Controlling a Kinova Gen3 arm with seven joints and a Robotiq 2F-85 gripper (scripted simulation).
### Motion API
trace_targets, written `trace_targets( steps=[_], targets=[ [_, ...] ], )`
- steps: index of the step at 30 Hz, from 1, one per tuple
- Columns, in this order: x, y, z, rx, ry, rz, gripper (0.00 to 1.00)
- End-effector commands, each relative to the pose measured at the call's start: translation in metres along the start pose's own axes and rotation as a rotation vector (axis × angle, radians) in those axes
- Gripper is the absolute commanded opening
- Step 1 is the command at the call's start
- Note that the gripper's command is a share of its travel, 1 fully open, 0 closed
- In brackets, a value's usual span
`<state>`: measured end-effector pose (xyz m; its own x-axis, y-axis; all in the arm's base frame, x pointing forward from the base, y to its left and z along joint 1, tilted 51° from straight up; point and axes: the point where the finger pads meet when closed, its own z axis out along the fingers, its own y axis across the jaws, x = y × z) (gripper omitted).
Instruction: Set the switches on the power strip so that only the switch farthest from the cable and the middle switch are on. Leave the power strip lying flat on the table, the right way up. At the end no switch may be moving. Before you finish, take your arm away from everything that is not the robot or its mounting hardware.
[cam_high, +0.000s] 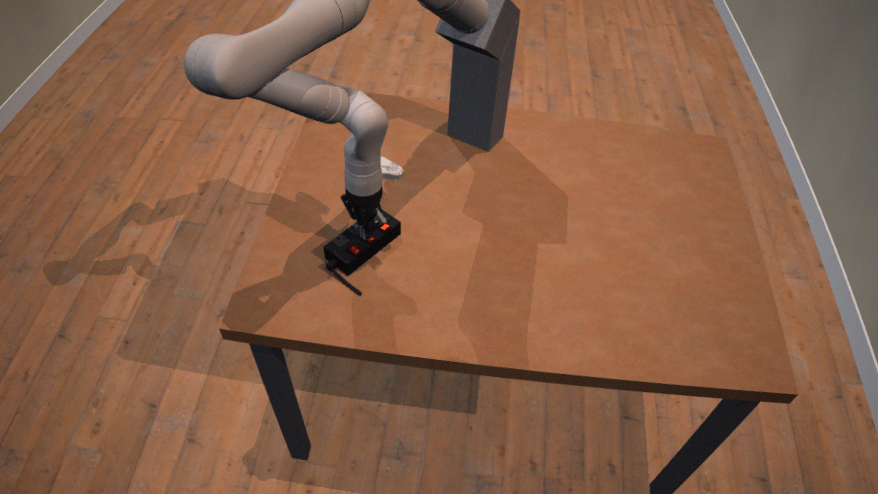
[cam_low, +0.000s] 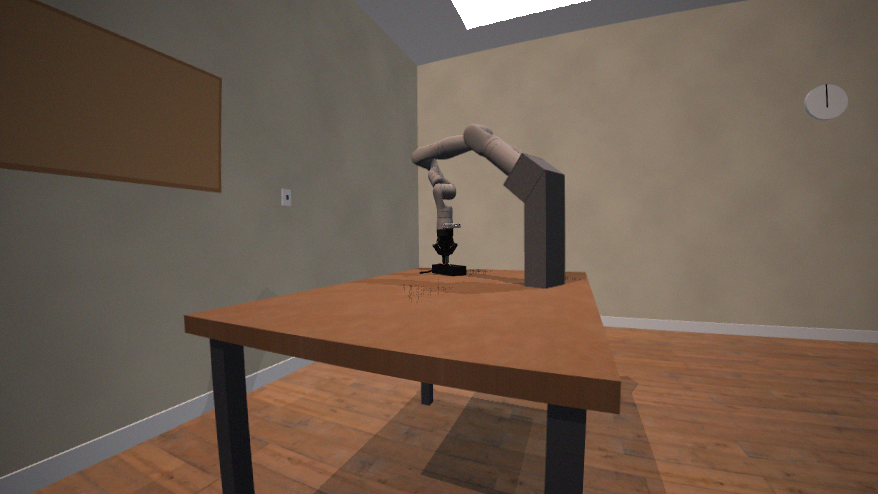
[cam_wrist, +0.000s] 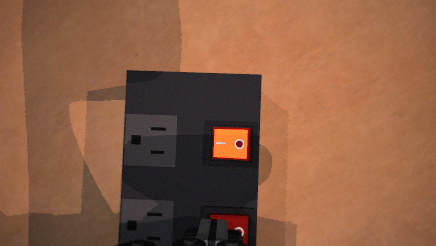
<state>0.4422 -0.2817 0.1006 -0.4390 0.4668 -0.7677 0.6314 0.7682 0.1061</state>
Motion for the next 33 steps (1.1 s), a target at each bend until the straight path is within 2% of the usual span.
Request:
trace_targets(
  steps=[1,19,33],
  targets=[
    [-0.001,0.001,0.002,-0.004,-0.002,-0.013,0.0],
    [0.0,0.001,0.0,-0.004,0.0,-0.014,0.0],
    [0.0,0.001,-0.035,-0.004,-0.001,-0.017,0.0]
  ],
)
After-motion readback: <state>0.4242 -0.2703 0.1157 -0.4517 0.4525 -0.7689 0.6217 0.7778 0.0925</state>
